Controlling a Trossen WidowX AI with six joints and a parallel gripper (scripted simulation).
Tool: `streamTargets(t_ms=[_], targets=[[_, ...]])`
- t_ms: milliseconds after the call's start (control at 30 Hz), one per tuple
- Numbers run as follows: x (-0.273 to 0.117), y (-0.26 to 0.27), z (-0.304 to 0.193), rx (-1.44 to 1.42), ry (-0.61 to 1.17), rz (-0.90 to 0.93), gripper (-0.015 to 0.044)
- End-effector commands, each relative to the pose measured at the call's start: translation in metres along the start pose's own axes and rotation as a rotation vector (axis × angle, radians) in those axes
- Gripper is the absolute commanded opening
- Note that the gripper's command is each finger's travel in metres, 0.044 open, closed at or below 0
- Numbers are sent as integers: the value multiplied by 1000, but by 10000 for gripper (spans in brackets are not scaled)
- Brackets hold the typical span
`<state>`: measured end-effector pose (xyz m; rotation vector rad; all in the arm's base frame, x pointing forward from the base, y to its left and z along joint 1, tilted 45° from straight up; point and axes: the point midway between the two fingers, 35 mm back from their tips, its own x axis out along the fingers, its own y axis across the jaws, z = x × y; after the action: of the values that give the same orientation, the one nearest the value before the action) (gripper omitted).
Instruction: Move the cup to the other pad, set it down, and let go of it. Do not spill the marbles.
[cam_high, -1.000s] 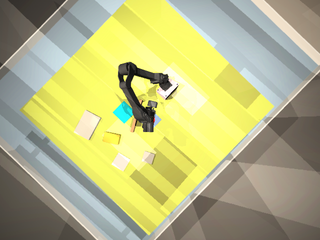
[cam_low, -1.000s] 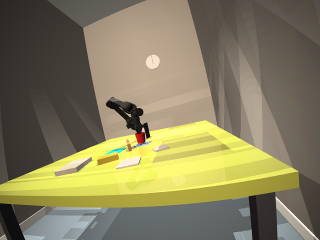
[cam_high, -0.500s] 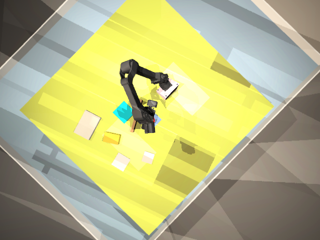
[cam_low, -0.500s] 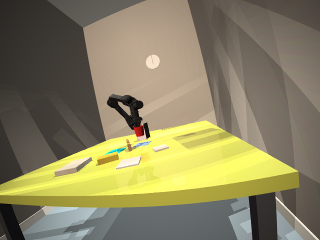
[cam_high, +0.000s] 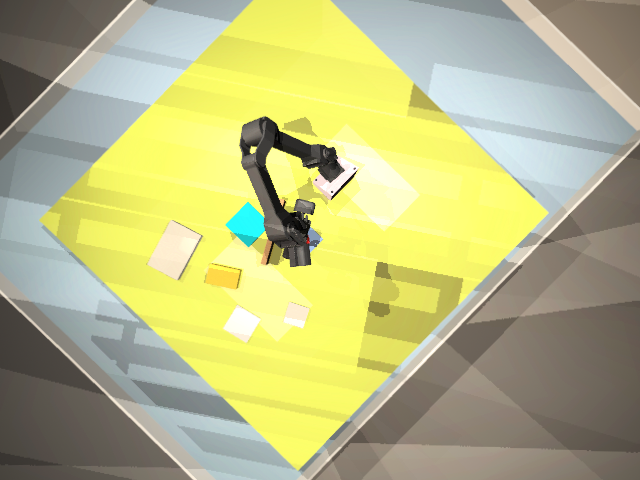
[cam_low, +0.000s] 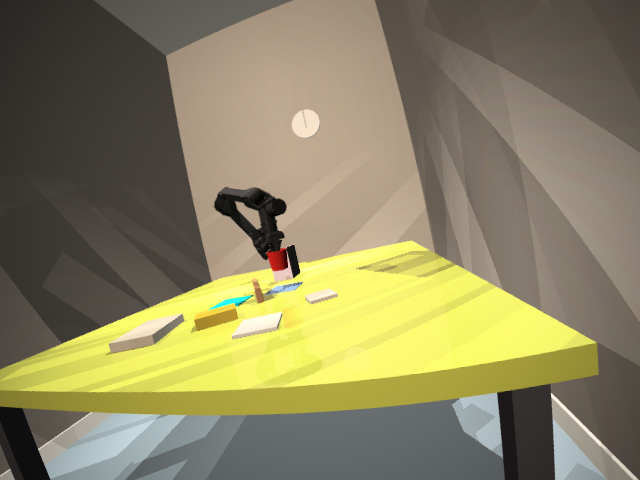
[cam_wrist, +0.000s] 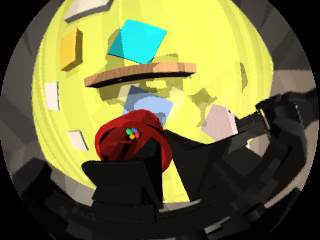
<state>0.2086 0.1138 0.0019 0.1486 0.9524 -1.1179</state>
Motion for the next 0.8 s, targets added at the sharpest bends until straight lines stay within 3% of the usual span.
streamTargets(t_ms=[0, 767], targets=[[0, 0, 0, -1, 0, 0, 0], [1, -1, 34, 5, 2, 2, 0]])
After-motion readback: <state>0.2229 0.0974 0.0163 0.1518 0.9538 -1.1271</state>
